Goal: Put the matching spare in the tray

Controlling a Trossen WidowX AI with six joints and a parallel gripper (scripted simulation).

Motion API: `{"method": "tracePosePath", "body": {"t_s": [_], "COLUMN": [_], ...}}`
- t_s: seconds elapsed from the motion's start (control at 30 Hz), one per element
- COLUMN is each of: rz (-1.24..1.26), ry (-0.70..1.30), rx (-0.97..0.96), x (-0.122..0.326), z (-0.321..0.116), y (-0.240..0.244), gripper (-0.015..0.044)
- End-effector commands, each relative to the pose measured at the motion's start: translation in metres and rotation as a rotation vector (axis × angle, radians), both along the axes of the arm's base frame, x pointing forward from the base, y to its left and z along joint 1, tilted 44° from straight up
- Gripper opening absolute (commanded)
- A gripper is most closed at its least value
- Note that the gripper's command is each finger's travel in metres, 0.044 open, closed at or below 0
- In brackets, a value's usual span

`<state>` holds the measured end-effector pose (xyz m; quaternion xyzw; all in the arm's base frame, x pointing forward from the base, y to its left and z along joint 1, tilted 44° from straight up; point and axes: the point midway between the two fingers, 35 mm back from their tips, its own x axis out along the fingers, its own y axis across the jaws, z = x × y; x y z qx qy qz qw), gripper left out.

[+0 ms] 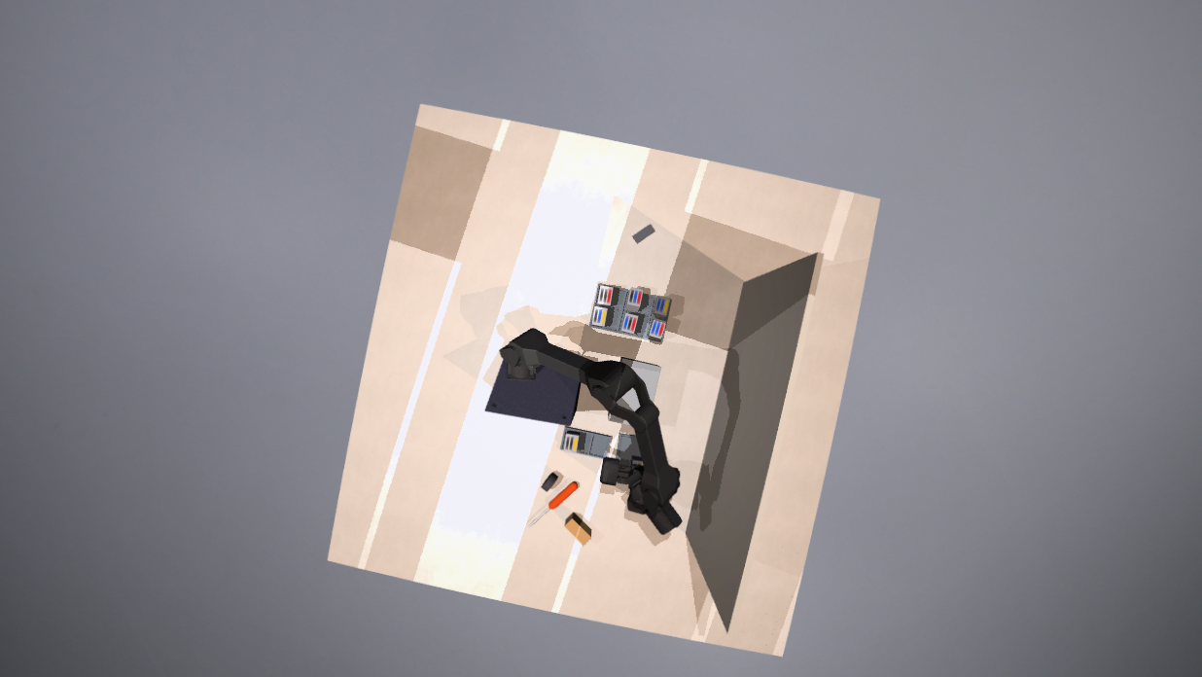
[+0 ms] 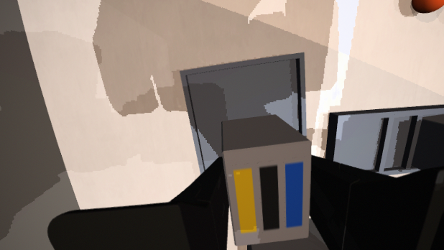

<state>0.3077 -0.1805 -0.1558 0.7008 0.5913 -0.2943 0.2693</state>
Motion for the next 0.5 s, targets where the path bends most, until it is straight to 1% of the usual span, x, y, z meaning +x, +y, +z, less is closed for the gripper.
{"method": "tracePosePath", "body": {"t_s": [0.0, 0.47], "rz": [-0.007, -0.007], "ry": [-0.002, -0.002], "rx": [0.004, 0.006], "x": [0.001, 0.001], "z": [-0.002, -0.011], "y": [0.003, 0.014], "gripper": [0.0, 0.0]}}
